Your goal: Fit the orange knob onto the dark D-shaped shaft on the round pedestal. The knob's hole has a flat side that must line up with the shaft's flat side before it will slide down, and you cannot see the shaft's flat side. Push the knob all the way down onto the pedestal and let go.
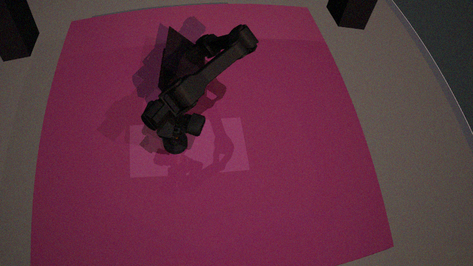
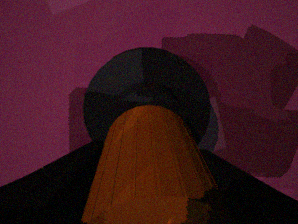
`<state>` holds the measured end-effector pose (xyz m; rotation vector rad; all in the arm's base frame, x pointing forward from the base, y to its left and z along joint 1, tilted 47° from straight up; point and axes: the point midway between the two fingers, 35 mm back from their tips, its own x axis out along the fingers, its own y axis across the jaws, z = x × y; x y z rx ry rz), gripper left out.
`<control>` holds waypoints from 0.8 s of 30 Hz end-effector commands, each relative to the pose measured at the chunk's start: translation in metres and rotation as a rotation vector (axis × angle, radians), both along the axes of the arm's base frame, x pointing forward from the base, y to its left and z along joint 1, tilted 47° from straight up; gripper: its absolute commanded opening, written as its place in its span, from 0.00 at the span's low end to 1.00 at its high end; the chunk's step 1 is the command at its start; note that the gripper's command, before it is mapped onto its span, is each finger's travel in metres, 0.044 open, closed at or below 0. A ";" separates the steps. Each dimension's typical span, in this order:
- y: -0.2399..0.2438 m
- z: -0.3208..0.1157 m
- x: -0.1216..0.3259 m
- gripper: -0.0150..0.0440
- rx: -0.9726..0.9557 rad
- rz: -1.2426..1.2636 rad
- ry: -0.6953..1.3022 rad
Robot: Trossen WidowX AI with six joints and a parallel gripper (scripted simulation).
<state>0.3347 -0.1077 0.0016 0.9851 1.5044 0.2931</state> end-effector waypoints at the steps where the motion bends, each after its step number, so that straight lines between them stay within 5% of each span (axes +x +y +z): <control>1: 0.001 -0.003 -0.001 0.25 0.006 -0.045 0.049; 24: 0.003 -0.003 0.001 0.25 0.006 -0.045 0.049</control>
